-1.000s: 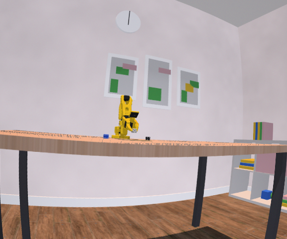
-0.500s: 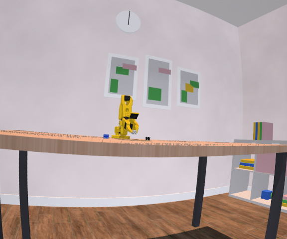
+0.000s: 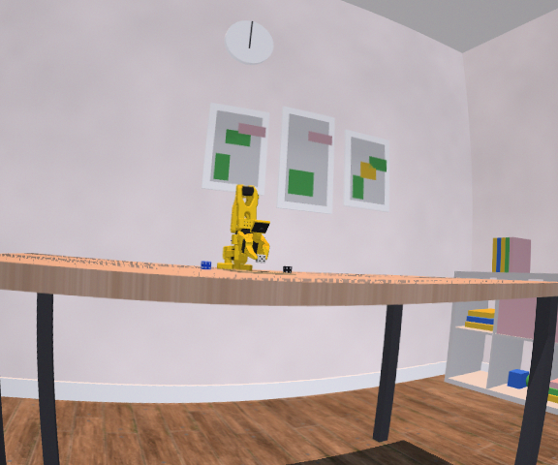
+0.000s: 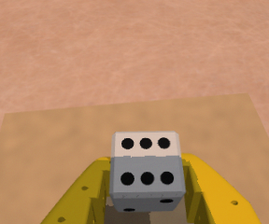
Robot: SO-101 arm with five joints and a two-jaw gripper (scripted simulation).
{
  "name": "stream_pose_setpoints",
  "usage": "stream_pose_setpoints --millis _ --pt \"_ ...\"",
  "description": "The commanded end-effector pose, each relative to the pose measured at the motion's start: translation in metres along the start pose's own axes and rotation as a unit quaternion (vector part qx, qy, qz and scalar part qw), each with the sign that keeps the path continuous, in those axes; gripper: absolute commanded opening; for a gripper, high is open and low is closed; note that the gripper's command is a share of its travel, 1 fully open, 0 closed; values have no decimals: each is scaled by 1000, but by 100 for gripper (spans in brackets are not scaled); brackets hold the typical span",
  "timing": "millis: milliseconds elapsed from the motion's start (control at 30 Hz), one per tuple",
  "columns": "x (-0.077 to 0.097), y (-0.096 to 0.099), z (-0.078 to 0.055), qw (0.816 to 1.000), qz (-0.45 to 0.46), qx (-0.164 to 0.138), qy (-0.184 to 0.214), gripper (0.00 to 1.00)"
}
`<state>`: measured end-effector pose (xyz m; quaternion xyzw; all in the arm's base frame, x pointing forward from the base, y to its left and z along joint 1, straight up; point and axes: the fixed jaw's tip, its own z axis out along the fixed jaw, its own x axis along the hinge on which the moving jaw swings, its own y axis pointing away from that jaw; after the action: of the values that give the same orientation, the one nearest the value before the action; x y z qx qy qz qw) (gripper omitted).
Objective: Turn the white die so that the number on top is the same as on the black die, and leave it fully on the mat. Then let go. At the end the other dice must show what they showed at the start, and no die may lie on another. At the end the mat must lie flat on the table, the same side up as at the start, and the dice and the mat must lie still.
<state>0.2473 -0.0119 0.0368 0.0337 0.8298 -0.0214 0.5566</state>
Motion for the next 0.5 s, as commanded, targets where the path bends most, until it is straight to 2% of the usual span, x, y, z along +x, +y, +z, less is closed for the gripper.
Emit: stream_pose_setpoints --millis 0,467 --pt "-9 1 3 1000 -2 -2 -28 0" --pt "-5 1 5 1000 -2 -2 -28 0"
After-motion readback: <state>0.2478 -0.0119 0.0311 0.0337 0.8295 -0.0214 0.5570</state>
